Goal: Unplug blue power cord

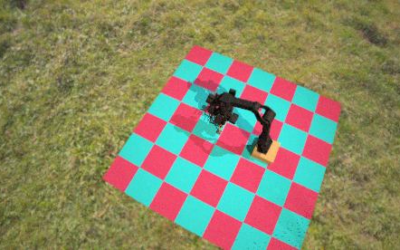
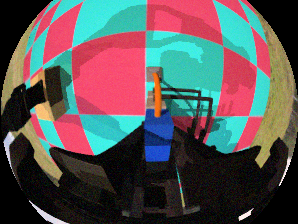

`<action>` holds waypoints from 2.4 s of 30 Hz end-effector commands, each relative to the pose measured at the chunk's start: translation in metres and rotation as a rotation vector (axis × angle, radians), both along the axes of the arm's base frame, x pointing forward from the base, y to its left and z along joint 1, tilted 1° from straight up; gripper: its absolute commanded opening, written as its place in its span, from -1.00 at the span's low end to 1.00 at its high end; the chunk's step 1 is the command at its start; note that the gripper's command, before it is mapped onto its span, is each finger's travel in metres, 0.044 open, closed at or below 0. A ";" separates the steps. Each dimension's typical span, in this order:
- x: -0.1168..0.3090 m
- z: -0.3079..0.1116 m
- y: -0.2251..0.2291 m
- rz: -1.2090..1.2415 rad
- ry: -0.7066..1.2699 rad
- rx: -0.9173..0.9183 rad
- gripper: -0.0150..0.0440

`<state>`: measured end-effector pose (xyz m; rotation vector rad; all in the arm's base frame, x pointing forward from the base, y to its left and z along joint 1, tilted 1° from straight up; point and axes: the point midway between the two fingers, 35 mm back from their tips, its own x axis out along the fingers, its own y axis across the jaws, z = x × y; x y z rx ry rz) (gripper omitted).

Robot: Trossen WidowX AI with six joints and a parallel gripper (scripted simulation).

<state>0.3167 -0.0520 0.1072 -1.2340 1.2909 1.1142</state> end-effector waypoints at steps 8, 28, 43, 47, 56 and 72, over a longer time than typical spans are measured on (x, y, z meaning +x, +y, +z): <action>0.002 0.001 0.047 0.048 -0.005 0.076 -0.49; 0.001 0.010 0.043 0.049 -0.005 0.074 0.05; 0.001 0.010 0.036 0.049 -0.005 0.074 0.05; 0.001 0.010 0.029 0.049 -0.005 0.073 0.05; 0.000 0.011 0.015 0.049 -0.005 0.072 0.05; -0.001 0.008 -0.002 0.049 -0.004 0.070 0.05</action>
